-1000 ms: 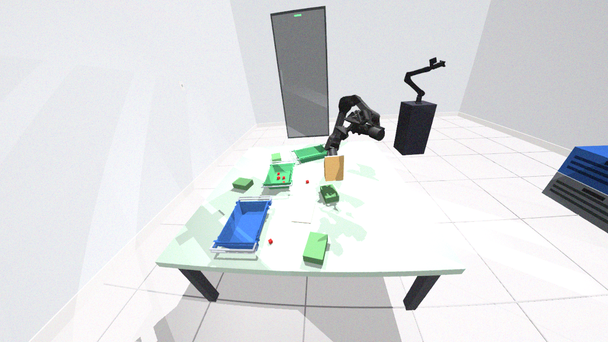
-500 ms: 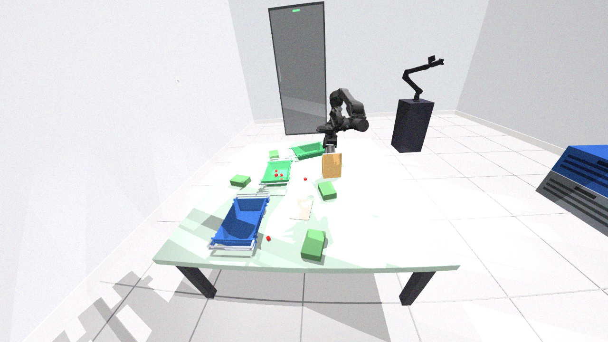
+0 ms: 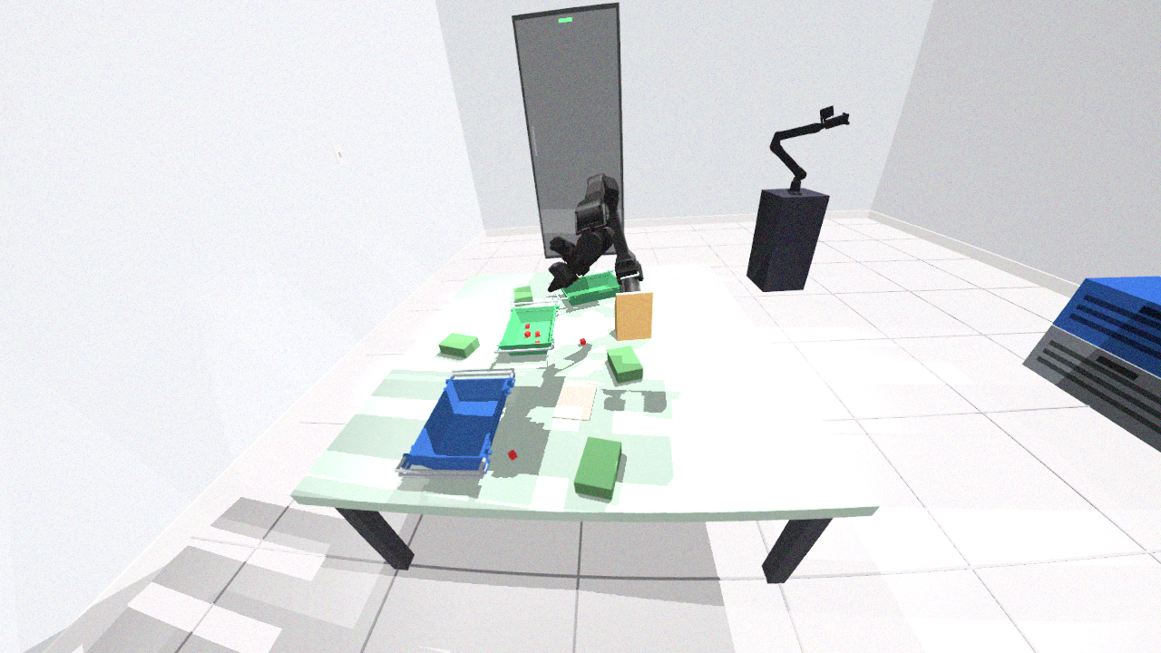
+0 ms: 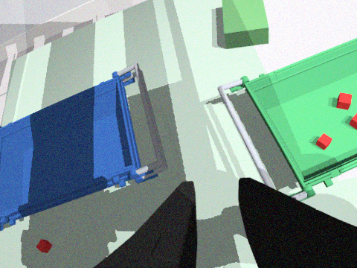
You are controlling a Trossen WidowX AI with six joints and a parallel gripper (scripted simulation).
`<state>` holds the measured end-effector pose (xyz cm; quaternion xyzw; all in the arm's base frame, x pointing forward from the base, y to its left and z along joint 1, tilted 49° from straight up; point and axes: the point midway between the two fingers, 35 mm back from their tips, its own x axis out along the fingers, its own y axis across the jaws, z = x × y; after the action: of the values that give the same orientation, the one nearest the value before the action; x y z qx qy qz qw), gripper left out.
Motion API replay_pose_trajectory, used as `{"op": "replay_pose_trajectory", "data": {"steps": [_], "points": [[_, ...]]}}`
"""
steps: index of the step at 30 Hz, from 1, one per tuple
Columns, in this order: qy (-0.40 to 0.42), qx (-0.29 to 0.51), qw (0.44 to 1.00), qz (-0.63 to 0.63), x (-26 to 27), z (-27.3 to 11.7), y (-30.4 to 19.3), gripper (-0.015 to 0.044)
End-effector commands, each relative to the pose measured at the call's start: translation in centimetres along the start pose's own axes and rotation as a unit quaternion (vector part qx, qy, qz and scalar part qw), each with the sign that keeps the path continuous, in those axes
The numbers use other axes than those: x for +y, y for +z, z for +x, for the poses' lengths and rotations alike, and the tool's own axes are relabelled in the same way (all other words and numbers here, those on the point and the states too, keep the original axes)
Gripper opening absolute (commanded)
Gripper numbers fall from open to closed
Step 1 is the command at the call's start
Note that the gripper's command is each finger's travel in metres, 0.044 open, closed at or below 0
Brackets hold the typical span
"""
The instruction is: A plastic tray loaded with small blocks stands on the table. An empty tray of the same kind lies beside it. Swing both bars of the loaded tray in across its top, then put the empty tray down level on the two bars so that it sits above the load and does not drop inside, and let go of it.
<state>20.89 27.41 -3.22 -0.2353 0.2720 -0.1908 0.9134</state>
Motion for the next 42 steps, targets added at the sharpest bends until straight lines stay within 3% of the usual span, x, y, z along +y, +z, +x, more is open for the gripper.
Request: {"op": "replay_pose_trajectory", "data": {"steps": [1,8,15,42], "points": [[-0.039,0.077,0.996,-0.036,-0.1,4.4,0.3,0.0081],[-0.081,0.247,0.959,-0.115,-2.2,14.6,0.3,0.0081],[-0.061,0.389,0.906,-0.157,-5.9,23.3,-1.3,0.0081],[-0.059,0.397,0.902,-0.159,-7.6,27.9,-5.7,0.0081]]}}
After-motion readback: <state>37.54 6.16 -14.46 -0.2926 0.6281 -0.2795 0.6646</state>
